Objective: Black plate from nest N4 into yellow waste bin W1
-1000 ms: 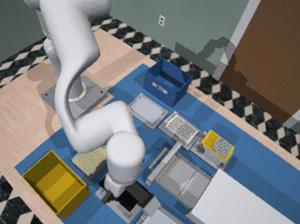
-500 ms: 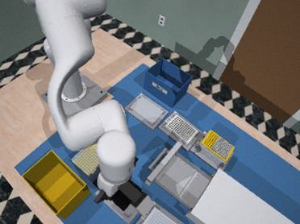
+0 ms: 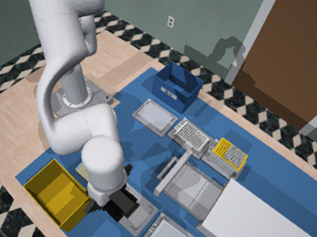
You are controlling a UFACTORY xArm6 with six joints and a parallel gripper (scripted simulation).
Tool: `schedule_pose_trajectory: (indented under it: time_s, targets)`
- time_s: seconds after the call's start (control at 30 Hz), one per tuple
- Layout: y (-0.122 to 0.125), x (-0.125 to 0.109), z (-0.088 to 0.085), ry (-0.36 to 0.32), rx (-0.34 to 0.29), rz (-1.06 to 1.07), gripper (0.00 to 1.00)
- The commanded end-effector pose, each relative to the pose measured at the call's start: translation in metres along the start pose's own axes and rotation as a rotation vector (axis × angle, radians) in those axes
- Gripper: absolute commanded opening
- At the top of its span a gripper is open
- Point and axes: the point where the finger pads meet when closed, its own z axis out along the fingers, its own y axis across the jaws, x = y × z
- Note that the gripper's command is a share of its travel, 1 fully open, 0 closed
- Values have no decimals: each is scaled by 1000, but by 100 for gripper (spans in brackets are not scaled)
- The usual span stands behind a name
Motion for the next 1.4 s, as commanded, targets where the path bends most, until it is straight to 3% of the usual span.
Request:
schedule_pose_trajectory:
  time_s: [0.0,1.37]
  targets:
    - [6,-6,-2,5,-2,-1,0]
    - [64,-87,-2,4,-3,-1,0]
